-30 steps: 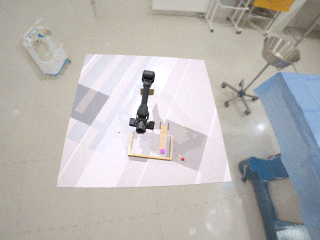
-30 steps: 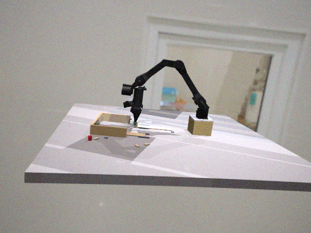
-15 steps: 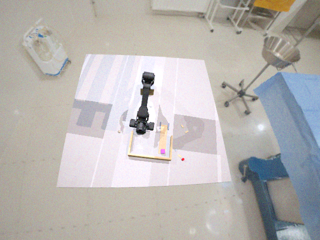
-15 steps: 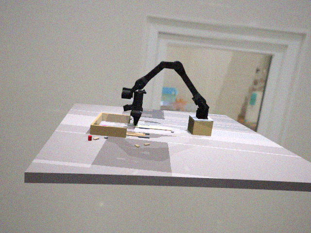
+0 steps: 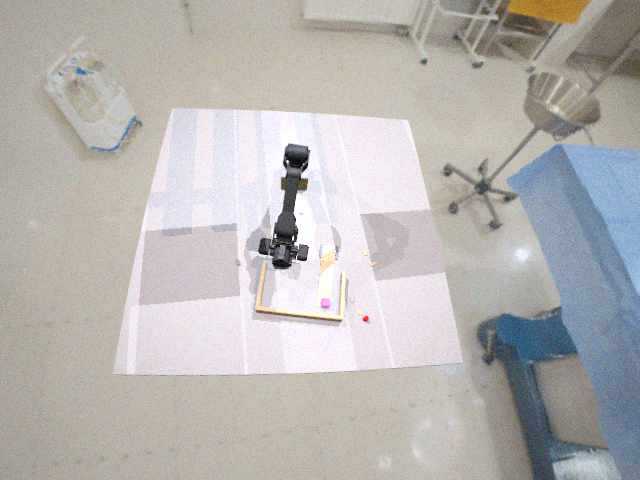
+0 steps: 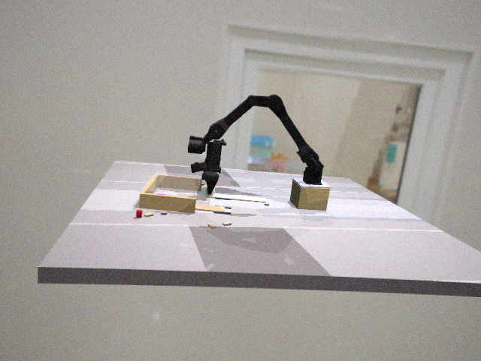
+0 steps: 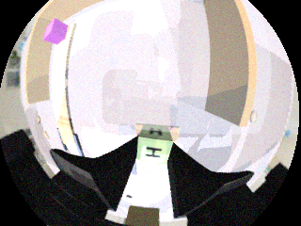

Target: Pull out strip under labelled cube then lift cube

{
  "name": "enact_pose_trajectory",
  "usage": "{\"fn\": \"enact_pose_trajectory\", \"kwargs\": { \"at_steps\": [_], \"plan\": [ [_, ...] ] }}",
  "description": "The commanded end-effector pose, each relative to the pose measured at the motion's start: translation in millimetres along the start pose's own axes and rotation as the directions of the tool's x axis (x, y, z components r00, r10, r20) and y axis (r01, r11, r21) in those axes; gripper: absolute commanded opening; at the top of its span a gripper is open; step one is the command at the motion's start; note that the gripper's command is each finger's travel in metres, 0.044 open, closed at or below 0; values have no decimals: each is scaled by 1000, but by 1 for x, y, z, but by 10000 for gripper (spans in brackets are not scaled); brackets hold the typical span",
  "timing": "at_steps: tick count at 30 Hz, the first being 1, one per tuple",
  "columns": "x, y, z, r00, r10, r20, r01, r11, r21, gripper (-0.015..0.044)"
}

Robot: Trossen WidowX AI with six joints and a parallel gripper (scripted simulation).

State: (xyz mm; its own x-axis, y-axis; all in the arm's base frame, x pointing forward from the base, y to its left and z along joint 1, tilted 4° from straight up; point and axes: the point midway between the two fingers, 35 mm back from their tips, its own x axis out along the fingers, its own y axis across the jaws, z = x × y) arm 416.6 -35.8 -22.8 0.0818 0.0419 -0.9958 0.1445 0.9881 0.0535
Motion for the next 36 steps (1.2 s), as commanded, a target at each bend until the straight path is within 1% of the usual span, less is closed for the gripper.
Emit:
{"fn": "enact_pose_trajectory", "kwargs": {
  "at_steps": [1,3,4,19,25,36],
  "plan": [
    [0,0,0,1000,0,1,0,1000,0,65],
    [-1,0,0,1000,0,1,0,1000,0,13],
    [-2,0,-2,1000,0,0,0,1000,0,0],
    [-41,-3,-57,1000,-5,-5,5,1000,5,0],
    [-43,-3,-62,1000,-5,-5,5,1000,5,0],
    [-42,-6,-101,1000,-5,-8,5,1000,5,0]
  ]
}}
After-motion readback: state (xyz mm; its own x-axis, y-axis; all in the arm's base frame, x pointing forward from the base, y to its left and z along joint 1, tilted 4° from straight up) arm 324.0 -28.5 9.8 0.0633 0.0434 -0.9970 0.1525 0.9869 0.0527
